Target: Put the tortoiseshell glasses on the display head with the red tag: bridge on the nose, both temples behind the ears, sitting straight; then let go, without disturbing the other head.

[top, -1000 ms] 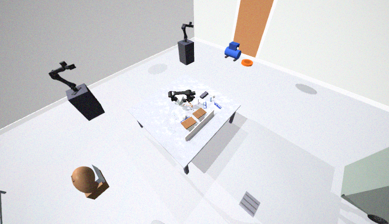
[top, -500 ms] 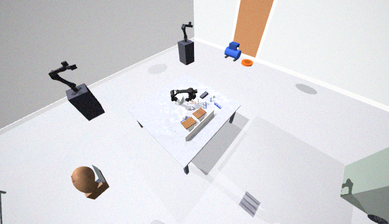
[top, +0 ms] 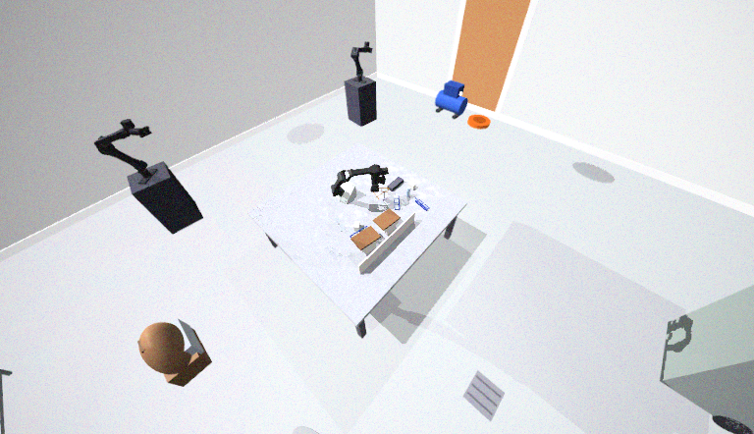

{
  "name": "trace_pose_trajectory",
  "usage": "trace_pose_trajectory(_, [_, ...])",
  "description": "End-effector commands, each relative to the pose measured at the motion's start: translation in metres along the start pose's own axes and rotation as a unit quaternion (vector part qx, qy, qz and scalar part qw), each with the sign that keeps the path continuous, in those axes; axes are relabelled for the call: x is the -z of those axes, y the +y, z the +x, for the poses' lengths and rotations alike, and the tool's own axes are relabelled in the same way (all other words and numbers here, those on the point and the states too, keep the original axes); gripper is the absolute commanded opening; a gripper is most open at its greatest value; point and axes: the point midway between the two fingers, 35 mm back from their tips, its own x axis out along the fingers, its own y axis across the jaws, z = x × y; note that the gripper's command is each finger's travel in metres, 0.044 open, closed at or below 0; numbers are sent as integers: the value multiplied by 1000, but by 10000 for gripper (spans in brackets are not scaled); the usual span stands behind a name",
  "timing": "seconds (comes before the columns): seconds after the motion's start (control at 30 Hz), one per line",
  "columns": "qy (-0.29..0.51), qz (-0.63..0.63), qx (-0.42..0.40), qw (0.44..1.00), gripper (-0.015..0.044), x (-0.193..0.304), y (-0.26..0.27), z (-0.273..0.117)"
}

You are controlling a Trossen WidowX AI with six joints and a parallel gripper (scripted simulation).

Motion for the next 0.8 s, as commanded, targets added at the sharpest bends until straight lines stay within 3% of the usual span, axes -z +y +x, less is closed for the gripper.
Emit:
trace_pose_trajectory(0.0, [-2,-77,0,997,0,-9,17,-1])
trace_pose_trajectory(0.37, [-2,-286,0,958,0,-28,64,4])
trace_pose_trajectory(0.77, [-2,-289,1,957,0,-30,64,28])
